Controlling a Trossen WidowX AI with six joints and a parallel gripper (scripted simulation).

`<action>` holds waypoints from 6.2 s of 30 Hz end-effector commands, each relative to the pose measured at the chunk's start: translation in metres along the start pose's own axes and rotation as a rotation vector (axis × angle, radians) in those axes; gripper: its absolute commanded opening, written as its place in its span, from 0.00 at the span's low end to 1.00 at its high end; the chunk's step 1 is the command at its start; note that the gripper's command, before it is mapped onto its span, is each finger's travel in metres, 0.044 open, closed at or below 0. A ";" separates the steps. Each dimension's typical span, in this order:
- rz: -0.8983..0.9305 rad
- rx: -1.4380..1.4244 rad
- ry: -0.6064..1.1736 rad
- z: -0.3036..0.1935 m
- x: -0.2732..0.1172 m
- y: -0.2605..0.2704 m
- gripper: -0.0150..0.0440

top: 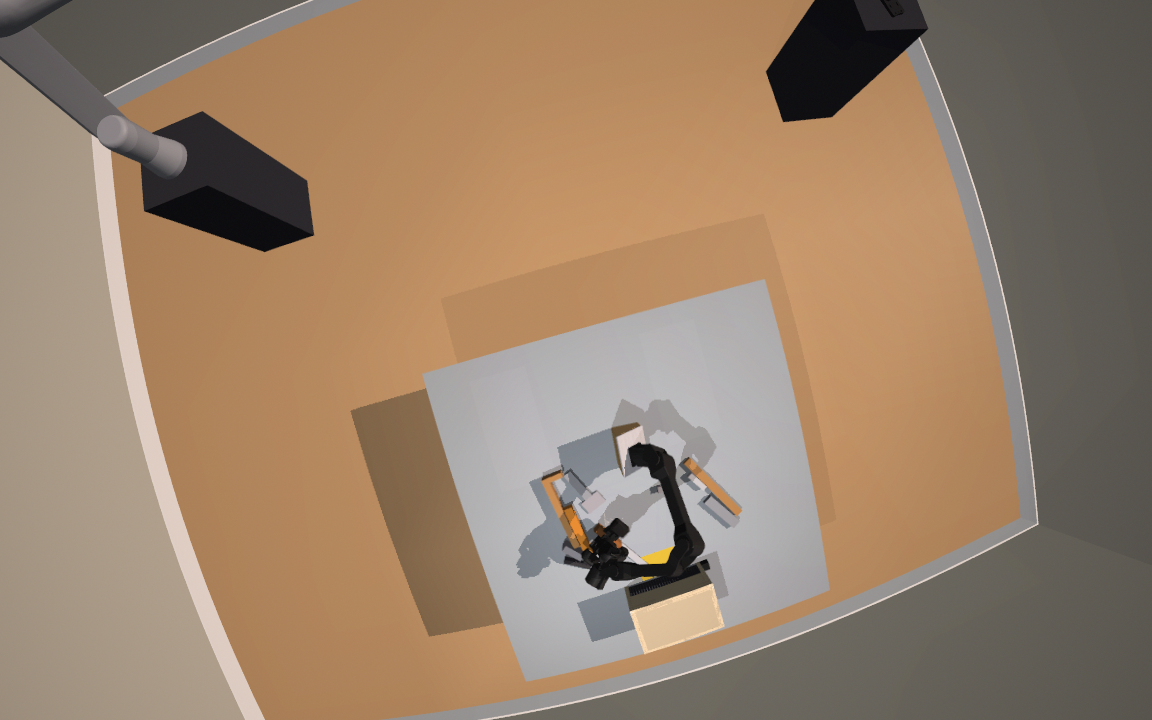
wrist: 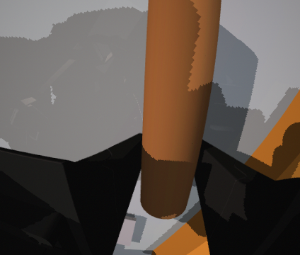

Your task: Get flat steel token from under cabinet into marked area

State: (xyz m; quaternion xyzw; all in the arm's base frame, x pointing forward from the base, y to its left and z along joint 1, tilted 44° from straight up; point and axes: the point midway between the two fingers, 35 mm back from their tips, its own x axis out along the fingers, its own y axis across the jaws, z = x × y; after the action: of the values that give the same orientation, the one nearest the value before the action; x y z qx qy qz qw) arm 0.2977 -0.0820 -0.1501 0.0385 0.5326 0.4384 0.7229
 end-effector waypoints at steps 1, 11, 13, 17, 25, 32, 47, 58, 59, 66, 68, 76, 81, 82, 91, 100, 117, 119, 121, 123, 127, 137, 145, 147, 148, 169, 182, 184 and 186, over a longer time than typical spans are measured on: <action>0.003 0.001 0.001 -0.010 0.001 0.001 0.25; 0.000 0.004 0.001 -0.014 -0.001 -0.001 0.25; 0.000 0.004 0.001 -0.017 -0.001 -0.001 0.25; 0.001 0.005 0.002 -0.023 -0.002 -0.001 0.25; 0.001 0.005 0.003 -0.035 -0.003 -0.002 0.25; 0.001 0.005 0.003 -0.046 -0.003 -0.002 0.25; 0.000 0.006 0.005 -0.068 -0.004 -0.002 0.25; 0.000 0.056 0.005 -0.071 -0.004 -0.002 0.25; 0.000 0.064 0.005 -0.071 -0.004 -0.002 0.25; 0.000 0.120 0.005 -0.072 -0.004 -0.002 0.25; 0.000 0.136 0.005 -0.072 -0.004 -0.002 0.25; 0.000 0.201 0.005 -0.072 -0.004 -0.002 0.25; 0.000 0.241 0.005 -0.072 -0.004 -0.002 0.25; 0.000 0.249 0.005 -0.072 -0.004 -0.002 0.25; 0.000 0.322 0.005 -0.072 -0.004 -0.002 0.25; -0.001 0.394 0.005 -0.073 -0.004 -0.002 0.25; -0.001 0.528 0.005 -0.073 -0.004 -0.002 0.25; -0.001 0.544 0.005 -0.073 -0.004 -0.002 0.25; -0.001 0.560 0.005 -0.073 -0.004 -0.002 0.25; -0.001 0.575 0.005 -0.073 -0.004 -0.002 0.25; -0.001 0.607 0.005 -0.073 -0.004 -0.002 0.25; -0.001 0.686 0.005 -0.073 -0.004 -0.002 0.25; -0.002 0.749 0.005 -0.073 -0.004 -0.002 0.25; -0.002 0.765 0.005 -0.073 -0.004 -0.002 0.25; -0.002 0.773 0.005 -0.073 -0.004 -0.002 0.25; -0.002 0.940 0.005 -0.074 -0.004 -0.002 0.25; -0.002 1.044 0.005 -0.074 -0.004 -0.002 0.25; -0.002 1.060 0.005 -0.074 -0.004 -0.002 0.25; -0.002 1.076 0.005 -0.074 -0.004 -0.002 0.25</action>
State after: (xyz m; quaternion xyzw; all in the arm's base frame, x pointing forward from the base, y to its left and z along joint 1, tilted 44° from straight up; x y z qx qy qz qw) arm 0.2425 -0.1124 -0.1788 0.3902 0.6786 0.1244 0.6097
